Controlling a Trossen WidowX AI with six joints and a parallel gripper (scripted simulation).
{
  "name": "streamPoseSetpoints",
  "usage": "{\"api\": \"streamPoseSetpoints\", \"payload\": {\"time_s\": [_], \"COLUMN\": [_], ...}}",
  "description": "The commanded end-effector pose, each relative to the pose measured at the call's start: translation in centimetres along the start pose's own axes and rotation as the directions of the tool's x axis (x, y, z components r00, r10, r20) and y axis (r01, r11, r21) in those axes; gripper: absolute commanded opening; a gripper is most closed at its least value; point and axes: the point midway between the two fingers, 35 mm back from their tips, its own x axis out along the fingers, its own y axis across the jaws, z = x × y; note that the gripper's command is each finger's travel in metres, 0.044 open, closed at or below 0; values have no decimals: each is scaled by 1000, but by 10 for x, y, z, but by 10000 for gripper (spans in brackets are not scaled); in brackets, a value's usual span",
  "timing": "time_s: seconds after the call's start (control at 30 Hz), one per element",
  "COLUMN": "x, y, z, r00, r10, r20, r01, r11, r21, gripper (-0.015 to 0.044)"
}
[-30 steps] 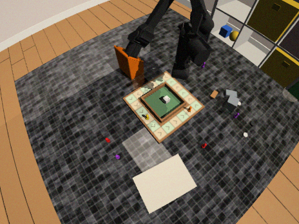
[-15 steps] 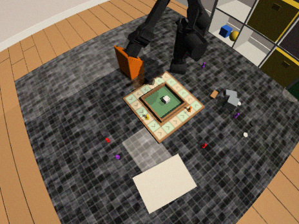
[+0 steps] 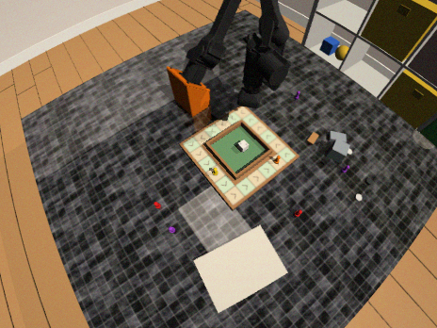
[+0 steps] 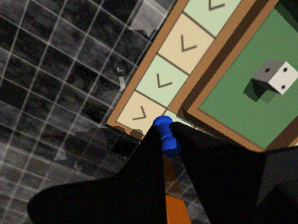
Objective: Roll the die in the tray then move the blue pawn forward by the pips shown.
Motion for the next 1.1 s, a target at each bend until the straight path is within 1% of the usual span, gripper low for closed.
{"api": "streamPoseSetpoints", "payload": {"time_s": [0.0,0.17,0.33,0.63,1.07], "x": [10,20,26,54,66], "y": [8,16,15,16,17], "z": [-10,-21,-22,-21,-21], "r00": [1000,1000,1000,1000,1000], "r10": [7,10,9,10,11], "r20": [1,2,1,3,3], "r01": [-7,-10,-9,-10,-11], "r11": [1000,1000,1000,1000,1000], "r21": [7,7,7,7,7], "gripper": [0,0,0,0,0]}}
